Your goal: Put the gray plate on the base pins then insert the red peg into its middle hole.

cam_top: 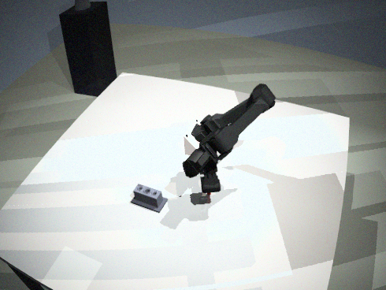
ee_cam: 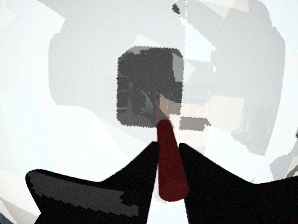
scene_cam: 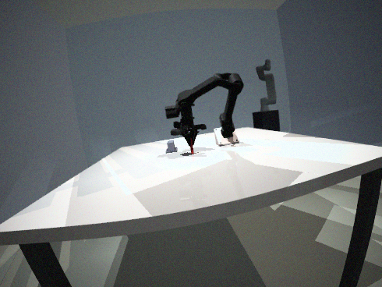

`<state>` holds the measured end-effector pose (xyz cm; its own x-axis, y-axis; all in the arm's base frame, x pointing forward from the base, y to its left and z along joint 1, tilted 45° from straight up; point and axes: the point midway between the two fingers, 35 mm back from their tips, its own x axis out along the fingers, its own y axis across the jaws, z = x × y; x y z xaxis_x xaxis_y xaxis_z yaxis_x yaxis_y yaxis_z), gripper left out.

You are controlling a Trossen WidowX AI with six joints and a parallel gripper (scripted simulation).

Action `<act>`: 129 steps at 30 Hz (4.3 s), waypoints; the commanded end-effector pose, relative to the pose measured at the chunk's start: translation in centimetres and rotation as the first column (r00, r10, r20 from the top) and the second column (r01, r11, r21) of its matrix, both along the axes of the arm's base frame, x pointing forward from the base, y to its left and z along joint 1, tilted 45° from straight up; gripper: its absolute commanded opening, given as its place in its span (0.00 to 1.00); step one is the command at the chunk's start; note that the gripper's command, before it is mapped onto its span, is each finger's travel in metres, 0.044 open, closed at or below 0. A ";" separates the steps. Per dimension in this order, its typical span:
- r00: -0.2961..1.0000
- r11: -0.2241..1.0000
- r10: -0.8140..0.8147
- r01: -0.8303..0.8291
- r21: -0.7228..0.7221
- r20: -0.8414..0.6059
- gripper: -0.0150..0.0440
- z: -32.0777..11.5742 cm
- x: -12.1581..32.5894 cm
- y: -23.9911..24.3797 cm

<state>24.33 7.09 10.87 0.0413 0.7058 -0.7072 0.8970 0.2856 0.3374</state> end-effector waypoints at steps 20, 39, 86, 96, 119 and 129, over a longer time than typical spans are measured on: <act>0.998 0.998 -0.056 0.055 -0.008 -0.018 0.25 4.9 0.4 -5.1; 0.999 0.999 -0.045 0.045 -0.011 -0.009 0.25 3.1 3.5 -7.6; 1.000 1.000 -0.006 0.006 -0.012 0.007 0.25 -5.8 9.8 -17.0; 1.000 1.000 0.003 -0.003 -0.008 0.011 0.25 -8.1 10.5 -18.8; 1.000 1.000 0.003 -0.003 -0.008 0.011 0.25 -8.2 10.4 -18.9; 1.000 1.000 0.003 -0.003 -0.008 0.011 0.25 -8.3 10.2 -19.0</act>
<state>34.70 -11.81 2.68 0.0488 0.7034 -0.7091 0.8938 0.2862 0.3453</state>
